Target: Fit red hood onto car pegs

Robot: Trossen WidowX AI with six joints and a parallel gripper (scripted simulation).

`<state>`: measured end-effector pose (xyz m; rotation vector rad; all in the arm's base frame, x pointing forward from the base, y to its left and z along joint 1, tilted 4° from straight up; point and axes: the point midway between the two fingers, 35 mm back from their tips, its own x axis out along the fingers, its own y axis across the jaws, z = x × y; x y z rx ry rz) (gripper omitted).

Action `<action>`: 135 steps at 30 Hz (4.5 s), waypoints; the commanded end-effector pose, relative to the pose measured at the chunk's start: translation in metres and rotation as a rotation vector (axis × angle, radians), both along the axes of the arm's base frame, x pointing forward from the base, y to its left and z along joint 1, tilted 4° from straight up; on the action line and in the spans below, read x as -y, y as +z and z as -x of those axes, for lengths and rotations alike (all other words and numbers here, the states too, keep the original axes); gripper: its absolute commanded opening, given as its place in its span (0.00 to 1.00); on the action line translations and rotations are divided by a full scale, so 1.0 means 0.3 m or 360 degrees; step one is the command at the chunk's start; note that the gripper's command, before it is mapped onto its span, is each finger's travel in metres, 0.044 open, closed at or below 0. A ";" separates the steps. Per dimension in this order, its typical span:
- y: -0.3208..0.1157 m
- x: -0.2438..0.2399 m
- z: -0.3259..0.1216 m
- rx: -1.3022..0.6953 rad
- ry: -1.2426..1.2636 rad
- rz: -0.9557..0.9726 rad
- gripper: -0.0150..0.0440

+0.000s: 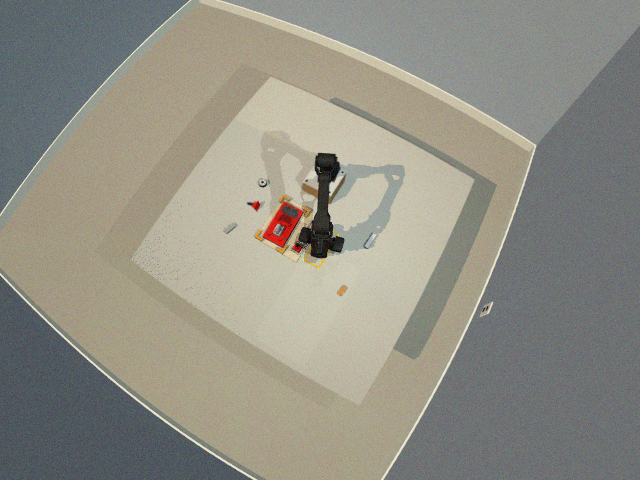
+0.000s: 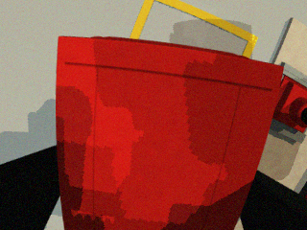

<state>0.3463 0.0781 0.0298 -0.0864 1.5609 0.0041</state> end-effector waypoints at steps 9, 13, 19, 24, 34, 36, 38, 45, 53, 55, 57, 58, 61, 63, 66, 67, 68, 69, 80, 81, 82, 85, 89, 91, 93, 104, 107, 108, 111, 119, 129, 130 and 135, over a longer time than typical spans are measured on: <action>0.040 -0.001 0.000 0.0002 -0.0001 -0.0001 0.25; 0.044 0.035 -0.004 0.0004 -0.0016 -0.0011 0.25; 0.051 0.100 -0.009 0.0008 -0.0044 -0.0026 0.25; 0.056 0.163 -0.014 0.0012 -0.0073 -0.0023 0.25; 0.067 0.286 -0.016 0.0028 -0.0159 -0.0020 0.25; 0.069 0.309 -0.015 0.0031 -0.0174 -0.0019 0.25; 0.071 0.333 -0.013 0.0033 -0.0189 -0.0018 0.25; 0.077 0.419 -0.001 0.0035 -0.0227 -0.0013 0.25; 0.084 0.515 0.019 0.0035 -0.0265 -0.0005 0.25; 0.086 0.539 0.025 0.0035 -0.0274 -0.0003 0.25; 0.088 0.562 0.032 0.0035 -0.0283 -0.0001 0.25; 0.089 0.574 0.036 0.0035 -0.0287 0.0000 0.25; 0.092 0.608 0.047 0.0034 -0.0300 0.0002 0.25; 0.093 0.631 0.055 0.0034 -0.0309 0.0004 0.25; 0.096 0.665 0.068 0.0033 -0.0322 0.0008 0.25; 0.097 0.676 0.073 0.0033 -0.0327 0.0009 0.25; 0.098 0.687 0.078 0.0033 -0.0331 0.0010 0.25; 0.099 0.697 0.078 0.0032 -0.0335 0.0010 0.25; 0.033 0.713 0.076 0.0032 -0.0342 0.0012 0.25; 0.017 0.715 0.075 0.0032 -0.0342 0.0012 0.25; -0.003 0.718 0.075 0.0032 -0.0342 0.0012 0.25; -0.062 0.726 0.076 0.0032 -0.0342 0.0012 0.25; -0.066 0.725 0.077 0.0032 -0.0342 0.0012 0.25; -0.066 0.724 0.077 0.0032 -0.0342 0.0012 0.25; -0.066 0.724 0.077 0.0032 -0.0342 0.0012 0.25; -0.066 0.724 0.077 0.0032 -0.0342 0.0012 0.25; -0.066 0.724 0.077 0.0032 -0.0342 0.0012 0.25; -0.066 0.724 0.077 0.0032 -0.0342 0.0012 0.25; -0.066 0.724 0.077 0.0032 -0.0342 0.0012 0.25; -0.067 0.721 0.079 0.0032 -0.0342 0.0012 0.25; -0.081 0.723 0.079 0.0032 -0.0342 0.0012 0.25; -0.083 0.723 0.079 0.0032 -0.0342 0.0012 0.25; -0.091 0.723 0.079 0.0032 -0.0342 0.0012 0.25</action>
